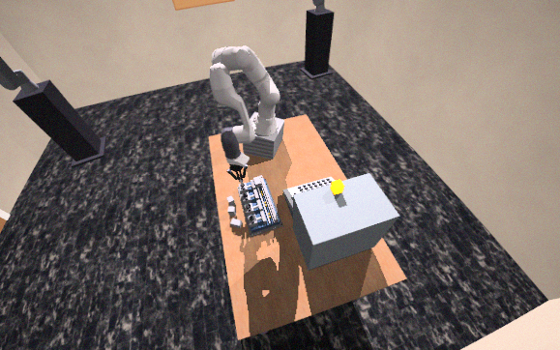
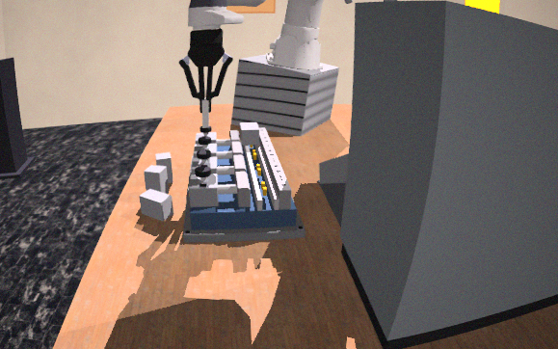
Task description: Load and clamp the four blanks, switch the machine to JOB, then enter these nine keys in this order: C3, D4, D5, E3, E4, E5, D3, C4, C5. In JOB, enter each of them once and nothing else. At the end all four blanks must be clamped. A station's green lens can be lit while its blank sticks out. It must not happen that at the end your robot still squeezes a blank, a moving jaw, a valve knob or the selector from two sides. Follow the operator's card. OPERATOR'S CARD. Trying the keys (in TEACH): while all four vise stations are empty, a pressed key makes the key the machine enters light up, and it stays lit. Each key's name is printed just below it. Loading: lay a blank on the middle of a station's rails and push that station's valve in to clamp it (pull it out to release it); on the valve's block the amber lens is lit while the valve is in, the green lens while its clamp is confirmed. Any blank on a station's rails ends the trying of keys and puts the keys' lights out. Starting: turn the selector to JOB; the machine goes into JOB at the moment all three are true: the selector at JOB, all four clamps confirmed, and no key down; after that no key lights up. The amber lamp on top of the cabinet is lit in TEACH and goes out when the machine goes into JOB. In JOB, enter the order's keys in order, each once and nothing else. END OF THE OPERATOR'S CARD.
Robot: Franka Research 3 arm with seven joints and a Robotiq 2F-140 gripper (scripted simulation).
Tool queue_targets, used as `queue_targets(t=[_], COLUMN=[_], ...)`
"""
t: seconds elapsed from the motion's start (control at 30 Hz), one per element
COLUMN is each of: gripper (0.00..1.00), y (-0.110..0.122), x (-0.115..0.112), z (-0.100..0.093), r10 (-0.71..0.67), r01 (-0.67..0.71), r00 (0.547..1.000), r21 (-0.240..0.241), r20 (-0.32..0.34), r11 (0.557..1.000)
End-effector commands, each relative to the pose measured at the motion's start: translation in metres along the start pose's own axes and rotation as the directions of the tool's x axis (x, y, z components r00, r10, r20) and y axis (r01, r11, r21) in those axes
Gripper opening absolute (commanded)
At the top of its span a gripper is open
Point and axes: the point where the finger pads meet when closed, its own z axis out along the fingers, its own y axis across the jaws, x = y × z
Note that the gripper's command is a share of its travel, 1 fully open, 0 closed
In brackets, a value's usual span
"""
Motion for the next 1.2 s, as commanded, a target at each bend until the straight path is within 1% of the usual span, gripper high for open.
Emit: queue_targets(t=[0.0, 0.57, 1.17], gripper=[0.00, 0.00, 0.00], y=[0.000, 0.000, 0.000], x=[0.001, 0.001, 0.001], z=[0.002, 0.012, 0.013], r10=[0.004, 0.004, 0.004], r01=[-0.004, -0.004, -0.004], r00=[1.000, 1.000, 1.000], r21=[-0.001, -0.001, -0.001], r20=[-0.003, -0.003, -0.003], r11=[1.000, 1.000, 1.000])
